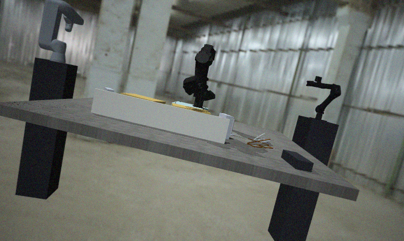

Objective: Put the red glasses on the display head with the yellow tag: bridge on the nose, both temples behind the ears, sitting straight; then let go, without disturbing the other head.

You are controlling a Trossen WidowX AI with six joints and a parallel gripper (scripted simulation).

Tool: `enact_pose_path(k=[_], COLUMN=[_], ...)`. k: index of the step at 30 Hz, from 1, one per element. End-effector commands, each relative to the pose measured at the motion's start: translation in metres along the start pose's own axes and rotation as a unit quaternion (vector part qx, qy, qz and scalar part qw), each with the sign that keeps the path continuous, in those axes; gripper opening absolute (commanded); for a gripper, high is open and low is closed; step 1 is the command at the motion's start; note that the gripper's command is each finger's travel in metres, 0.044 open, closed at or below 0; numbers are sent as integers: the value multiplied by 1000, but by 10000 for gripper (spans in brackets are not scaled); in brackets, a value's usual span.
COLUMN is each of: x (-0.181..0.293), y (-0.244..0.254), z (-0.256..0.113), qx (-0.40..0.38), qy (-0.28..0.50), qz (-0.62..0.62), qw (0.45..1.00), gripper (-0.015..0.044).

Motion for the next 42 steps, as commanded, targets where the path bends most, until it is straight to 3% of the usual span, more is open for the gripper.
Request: enact_pose_path(k=[1, 12, 42], x=[25, 49, 35], y=[-63, -186, -195], z=[-11, -64, -35], qx=[68, 188, 189], qy=[-63, -192, -194], qz=[-69, -231, -232], qw=[993, 935, 934], gripper=[0, 0, 0])
Point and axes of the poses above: the point midway between the two fingers, 35 mm back from their tips, its own z axis out along the fingers, its own y axis across the jaws, x = y × z, the point moved 5 cm from there along -z, back along the fingers, and after that the axes turned 10 degrees about z, right-handed, at the moved point
